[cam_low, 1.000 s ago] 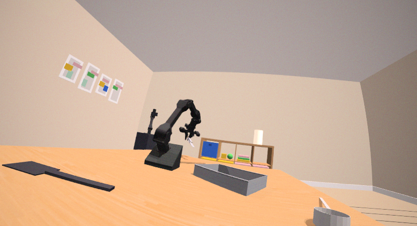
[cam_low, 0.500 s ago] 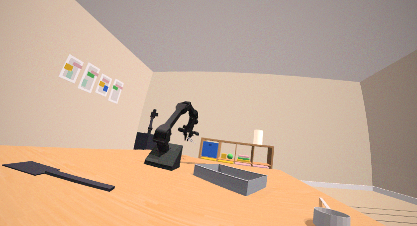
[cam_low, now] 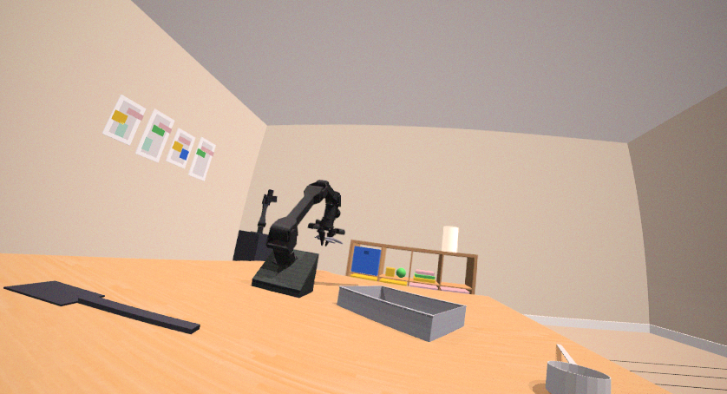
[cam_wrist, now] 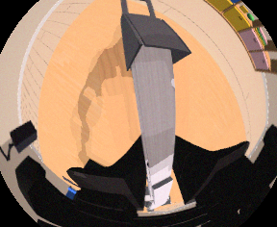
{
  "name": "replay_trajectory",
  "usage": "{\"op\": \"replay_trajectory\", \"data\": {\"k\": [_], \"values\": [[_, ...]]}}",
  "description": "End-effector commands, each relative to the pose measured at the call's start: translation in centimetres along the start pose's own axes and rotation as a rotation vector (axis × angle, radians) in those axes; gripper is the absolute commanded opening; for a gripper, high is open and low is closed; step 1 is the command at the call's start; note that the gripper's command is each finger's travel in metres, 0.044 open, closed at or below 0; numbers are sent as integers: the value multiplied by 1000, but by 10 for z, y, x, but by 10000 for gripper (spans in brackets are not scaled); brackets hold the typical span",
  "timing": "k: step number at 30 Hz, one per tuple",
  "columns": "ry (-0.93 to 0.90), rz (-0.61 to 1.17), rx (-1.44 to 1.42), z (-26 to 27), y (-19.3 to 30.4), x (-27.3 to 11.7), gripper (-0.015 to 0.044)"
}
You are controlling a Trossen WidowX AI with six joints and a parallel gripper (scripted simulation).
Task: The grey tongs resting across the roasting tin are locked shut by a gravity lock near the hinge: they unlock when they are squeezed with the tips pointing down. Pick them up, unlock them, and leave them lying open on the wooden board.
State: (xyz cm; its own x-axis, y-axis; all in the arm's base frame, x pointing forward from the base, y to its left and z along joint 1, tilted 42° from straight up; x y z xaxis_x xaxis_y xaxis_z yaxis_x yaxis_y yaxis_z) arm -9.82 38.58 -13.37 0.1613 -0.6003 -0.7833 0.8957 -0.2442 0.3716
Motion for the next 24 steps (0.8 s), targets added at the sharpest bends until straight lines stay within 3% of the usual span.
{"op": "replay_trajectory", "data": {"k": [1,24], "values": [[-1,24,3,0,0,1,-150],[-1,23,3,-3,-2,28,-150]]}}
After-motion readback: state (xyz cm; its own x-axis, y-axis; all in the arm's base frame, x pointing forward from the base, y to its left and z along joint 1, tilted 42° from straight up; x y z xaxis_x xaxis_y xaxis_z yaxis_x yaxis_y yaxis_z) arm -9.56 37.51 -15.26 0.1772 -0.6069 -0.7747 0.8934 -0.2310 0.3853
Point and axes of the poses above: the point midway between the two fingers, 35 mm back from their tips, its own x axis out along the fingers, its own z axis across the jaws, y = z × x, the point moved 5 cm from there along -x, back along the fingers, and after that the axes turned 12 degrees about -x, right-handed, at the moved point
